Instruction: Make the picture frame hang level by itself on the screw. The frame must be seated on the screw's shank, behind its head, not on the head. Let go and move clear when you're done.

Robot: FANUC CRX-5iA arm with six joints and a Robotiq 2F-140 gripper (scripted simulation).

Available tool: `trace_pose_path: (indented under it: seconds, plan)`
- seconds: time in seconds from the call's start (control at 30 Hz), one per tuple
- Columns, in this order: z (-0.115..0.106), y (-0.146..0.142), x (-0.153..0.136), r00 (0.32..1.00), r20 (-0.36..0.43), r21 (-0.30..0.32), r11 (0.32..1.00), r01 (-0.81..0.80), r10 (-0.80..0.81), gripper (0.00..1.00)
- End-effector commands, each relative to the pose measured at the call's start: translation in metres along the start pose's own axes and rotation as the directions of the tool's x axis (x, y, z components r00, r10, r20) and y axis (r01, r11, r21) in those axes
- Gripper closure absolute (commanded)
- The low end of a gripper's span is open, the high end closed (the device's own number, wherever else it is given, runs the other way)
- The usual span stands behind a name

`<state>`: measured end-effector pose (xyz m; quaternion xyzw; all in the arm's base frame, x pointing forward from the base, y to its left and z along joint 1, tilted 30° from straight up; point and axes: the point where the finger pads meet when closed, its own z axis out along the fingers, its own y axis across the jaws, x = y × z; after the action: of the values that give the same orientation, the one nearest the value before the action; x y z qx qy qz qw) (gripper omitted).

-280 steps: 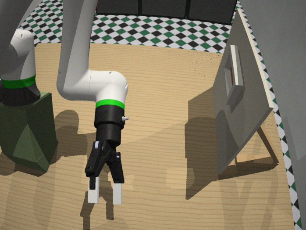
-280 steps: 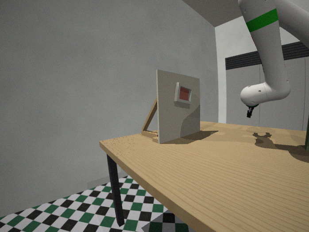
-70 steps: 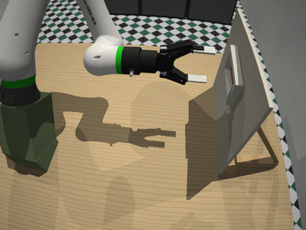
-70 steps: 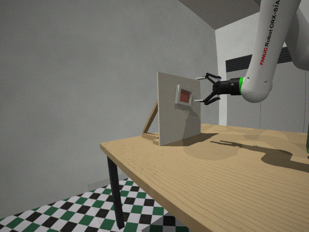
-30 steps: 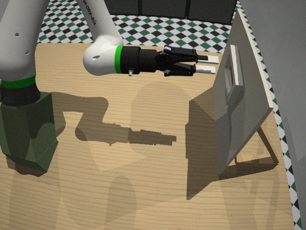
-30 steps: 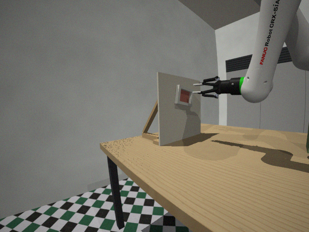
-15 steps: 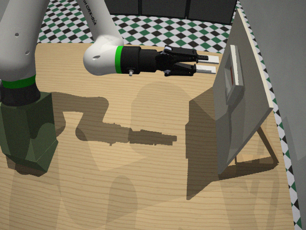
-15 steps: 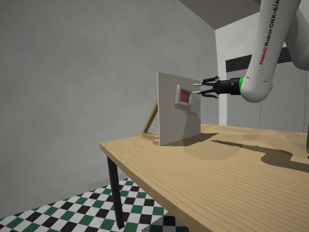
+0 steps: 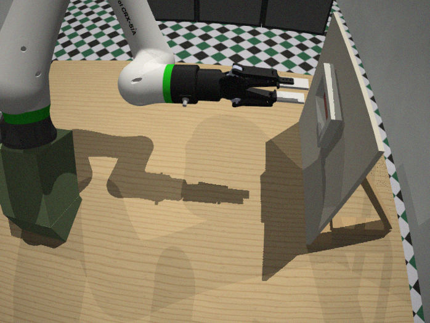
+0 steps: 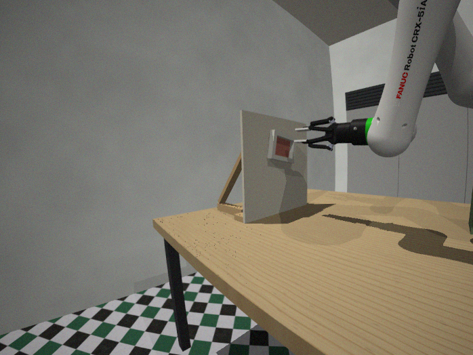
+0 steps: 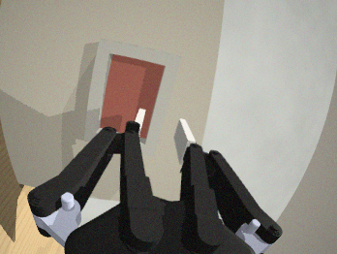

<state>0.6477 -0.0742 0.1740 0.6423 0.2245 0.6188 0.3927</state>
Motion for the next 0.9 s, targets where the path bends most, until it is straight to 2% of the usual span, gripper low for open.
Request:
trace_pose_path:
  seconds: [0.0,0.37,0.87]
  plan:
    - [0.0,0.0,0.0,1.0,0.0,0.0,1.0,0.0,0.0,0.71]
    - [0.005,0.0,0.0,1.0,0.0,0.0,1.0,0.0,0.0,0.71]
    - [0.023,0.0,0.0,1.0,0.0,0.0,1.0,0.0,0.0,0.71]
